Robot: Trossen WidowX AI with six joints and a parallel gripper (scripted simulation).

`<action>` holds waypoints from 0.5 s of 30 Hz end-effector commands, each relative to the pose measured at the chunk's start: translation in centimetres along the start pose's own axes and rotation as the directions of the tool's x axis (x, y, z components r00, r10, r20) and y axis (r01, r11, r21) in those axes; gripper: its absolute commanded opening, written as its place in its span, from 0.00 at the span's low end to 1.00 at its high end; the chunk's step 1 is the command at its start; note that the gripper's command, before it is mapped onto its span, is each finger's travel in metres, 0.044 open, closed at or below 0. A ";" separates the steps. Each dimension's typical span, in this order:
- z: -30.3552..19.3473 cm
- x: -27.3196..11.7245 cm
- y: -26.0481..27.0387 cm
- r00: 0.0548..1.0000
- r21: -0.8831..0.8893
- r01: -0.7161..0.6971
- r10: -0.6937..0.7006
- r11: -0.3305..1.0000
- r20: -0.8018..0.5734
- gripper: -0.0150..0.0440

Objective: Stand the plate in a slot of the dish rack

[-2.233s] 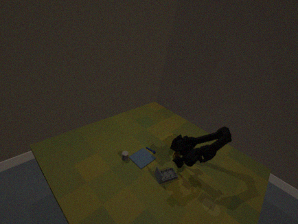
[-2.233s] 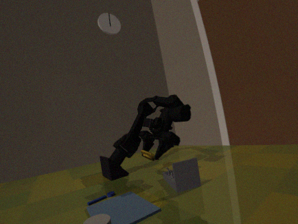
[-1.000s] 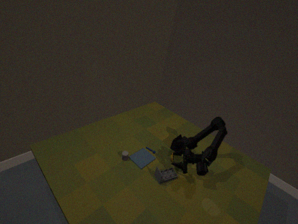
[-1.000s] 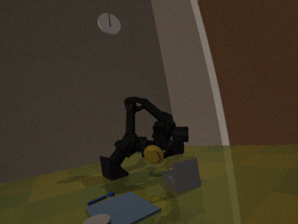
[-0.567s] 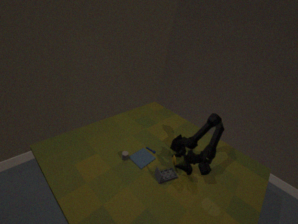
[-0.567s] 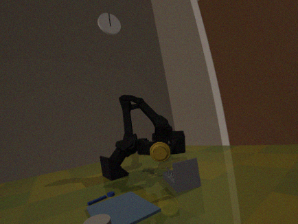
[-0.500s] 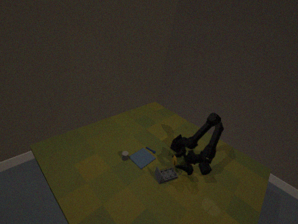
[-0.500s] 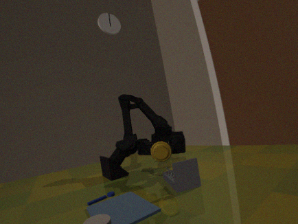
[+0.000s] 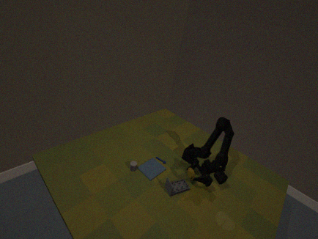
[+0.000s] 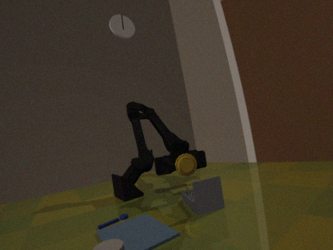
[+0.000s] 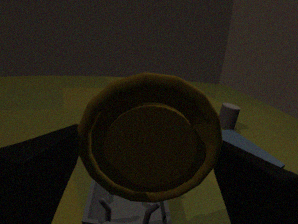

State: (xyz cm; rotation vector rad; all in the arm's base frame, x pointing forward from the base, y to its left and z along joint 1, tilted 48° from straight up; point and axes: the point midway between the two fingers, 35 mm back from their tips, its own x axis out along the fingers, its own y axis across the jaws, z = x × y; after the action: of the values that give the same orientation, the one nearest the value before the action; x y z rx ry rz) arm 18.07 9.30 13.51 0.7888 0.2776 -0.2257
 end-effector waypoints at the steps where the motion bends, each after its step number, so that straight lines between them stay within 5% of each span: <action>1: 0.2 -0.3 0.1 0.999 0.020 -0.032 0.032 0.999 0.024 0.25; 15: -1.1 0.4 0.3 0.999 0.016 -0.030 0.030 0.999 0.021 0.25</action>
State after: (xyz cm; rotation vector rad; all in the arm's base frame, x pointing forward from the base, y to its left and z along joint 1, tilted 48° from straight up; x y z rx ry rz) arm 18.13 9.93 13.42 0.8183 0.2449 -0.2051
